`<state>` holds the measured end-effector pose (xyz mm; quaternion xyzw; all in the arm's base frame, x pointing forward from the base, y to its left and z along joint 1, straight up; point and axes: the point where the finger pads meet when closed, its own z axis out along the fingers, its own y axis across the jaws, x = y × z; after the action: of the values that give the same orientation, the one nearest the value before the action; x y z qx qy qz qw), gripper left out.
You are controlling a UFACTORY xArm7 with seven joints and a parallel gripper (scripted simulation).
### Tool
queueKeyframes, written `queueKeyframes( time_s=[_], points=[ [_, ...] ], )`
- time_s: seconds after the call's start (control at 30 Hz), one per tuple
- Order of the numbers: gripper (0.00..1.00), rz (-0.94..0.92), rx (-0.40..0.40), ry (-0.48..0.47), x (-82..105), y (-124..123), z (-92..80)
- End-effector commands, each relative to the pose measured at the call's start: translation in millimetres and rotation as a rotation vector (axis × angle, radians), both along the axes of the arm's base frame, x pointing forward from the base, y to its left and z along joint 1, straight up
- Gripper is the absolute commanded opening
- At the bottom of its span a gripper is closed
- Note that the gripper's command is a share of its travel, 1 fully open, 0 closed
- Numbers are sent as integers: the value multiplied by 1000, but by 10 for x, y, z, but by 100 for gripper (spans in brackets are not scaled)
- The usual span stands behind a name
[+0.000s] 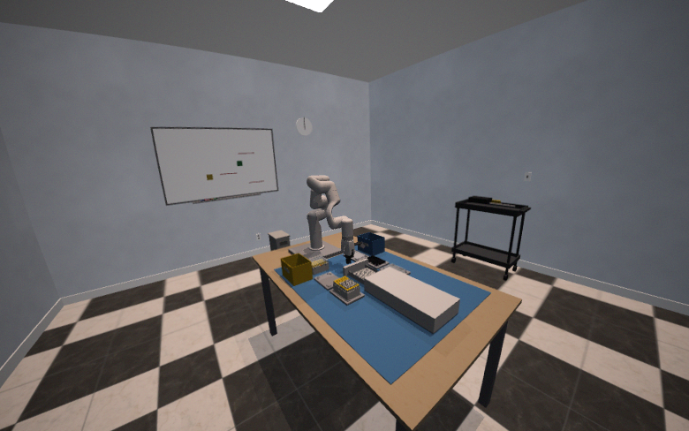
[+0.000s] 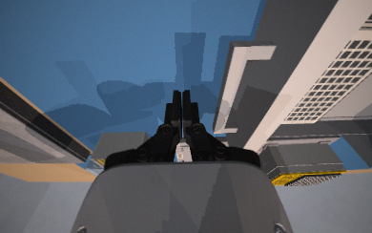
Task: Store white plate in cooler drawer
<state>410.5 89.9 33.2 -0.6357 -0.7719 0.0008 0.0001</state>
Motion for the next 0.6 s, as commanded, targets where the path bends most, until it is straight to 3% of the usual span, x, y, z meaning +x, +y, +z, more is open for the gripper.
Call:
queueKeyframes(
  time_s=[0.0, 0.4, 0.57],
  points=[
    [0, 0, 2, -4, 17, 5, -66],
    [0, 0, 2, -4, 17, 5, -100],
    [0, 0, 2, -4, 99, 20, -99]
  ],
)
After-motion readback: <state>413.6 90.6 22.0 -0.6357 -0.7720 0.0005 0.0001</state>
